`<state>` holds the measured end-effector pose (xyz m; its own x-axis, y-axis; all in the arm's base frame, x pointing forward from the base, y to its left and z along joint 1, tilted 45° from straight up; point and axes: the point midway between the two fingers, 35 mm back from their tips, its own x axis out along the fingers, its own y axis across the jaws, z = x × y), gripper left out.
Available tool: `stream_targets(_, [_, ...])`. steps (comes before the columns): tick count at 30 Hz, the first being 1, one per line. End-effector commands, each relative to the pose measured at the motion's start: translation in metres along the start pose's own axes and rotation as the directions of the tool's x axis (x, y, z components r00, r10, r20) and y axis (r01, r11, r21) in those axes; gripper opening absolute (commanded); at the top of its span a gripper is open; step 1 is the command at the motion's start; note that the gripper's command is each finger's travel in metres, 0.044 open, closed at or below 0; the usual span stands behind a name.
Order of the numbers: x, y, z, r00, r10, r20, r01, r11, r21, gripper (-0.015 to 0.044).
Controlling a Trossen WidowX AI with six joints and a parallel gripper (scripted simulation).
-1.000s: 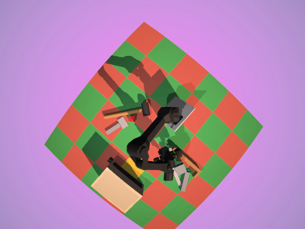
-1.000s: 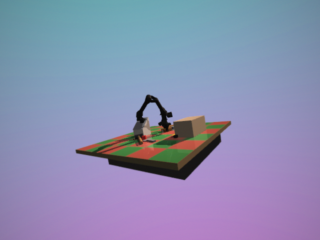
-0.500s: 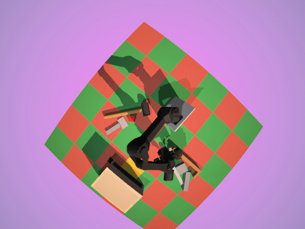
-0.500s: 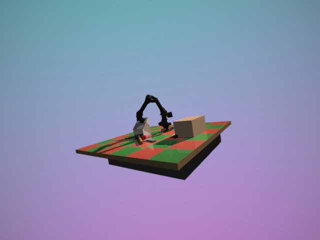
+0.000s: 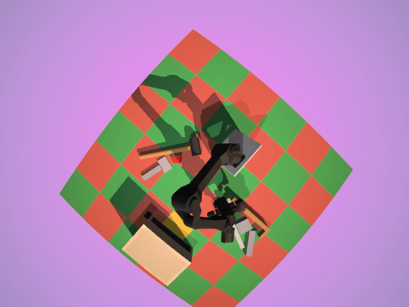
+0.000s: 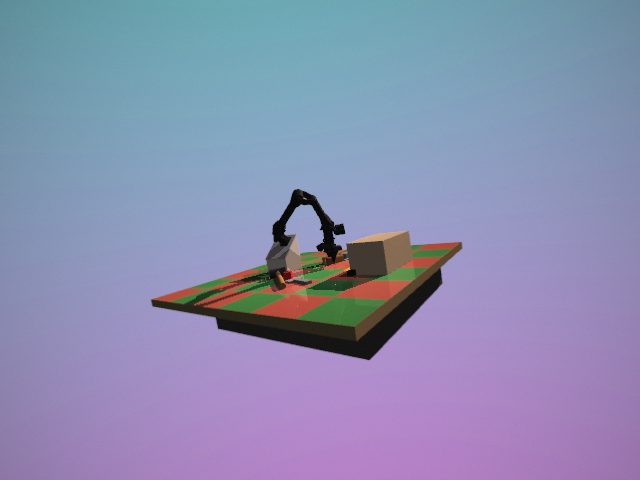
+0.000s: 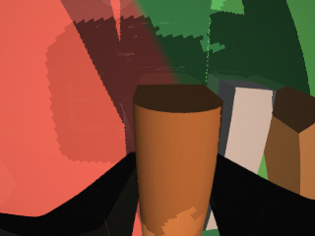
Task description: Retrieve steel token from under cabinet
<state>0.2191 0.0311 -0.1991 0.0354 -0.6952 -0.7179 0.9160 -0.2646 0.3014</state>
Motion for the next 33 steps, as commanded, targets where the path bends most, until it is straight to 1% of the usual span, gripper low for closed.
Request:
stream_targets(1, [-0.0013, 0.0027, -0.0043, 1.0, 0.008, -0.007, -0.008, 0.999, 0.049, 0.0])
stream_targets(33, [-0.0014, 0.0, -0.0114, 1.0, 0.007, -0.009, -0.004, 0.959, 0.282, 0.0])
